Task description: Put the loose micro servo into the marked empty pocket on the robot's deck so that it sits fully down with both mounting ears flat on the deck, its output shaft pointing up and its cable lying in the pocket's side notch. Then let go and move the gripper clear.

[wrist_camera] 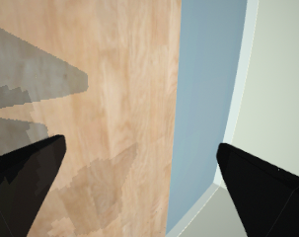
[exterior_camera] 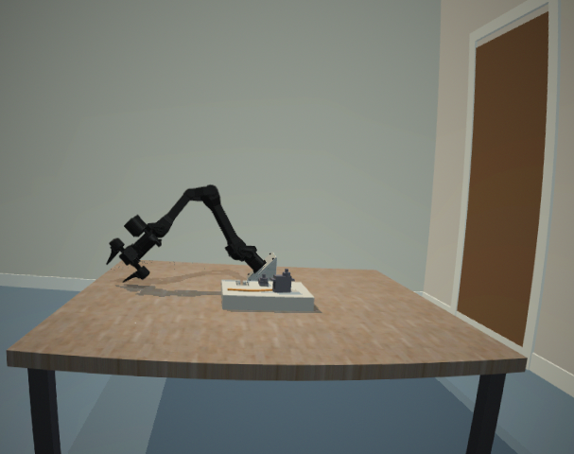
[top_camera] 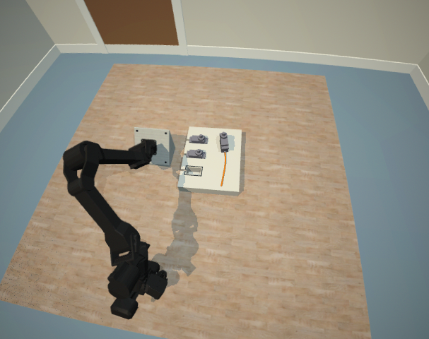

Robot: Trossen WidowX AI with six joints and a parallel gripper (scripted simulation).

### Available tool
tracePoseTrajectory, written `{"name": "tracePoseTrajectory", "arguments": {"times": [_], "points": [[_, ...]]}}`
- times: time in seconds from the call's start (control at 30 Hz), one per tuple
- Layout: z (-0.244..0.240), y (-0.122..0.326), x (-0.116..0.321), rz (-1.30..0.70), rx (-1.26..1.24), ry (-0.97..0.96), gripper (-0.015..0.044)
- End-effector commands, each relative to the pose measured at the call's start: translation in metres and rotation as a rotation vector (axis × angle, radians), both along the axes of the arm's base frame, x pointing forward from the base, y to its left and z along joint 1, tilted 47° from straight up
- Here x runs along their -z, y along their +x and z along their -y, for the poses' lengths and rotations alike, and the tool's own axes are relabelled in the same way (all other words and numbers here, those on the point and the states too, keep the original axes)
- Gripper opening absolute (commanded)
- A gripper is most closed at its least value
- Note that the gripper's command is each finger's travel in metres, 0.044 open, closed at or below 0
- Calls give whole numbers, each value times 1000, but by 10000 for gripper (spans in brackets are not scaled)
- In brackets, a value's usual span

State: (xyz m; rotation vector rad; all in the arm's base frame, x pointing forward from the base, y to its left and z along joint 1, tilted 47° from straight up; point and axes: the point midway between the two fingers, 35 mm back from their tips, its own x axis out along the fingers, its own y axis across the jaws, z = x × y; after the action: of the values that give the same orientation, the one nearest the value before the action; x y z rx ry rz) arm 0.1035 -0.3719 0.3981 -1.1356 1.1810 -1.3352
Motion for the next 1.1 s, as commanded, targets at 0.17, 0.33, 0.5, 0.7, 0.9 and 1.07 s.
{"name": "tracePoseTrajectory", "arguments": {"times": [0.17,0.33,0.5,0.7,0.9,1.07], "points": [[-10,51,14,73,-131,55,440],[-13,61,16,74,-157,68,440],[-17,77,24,64,-198,101,440],[-31,117,44,78,-300,170,440],[-48,155,72,26,-379,269,440],[-71,192,104,-67,-453,374,440]]}}
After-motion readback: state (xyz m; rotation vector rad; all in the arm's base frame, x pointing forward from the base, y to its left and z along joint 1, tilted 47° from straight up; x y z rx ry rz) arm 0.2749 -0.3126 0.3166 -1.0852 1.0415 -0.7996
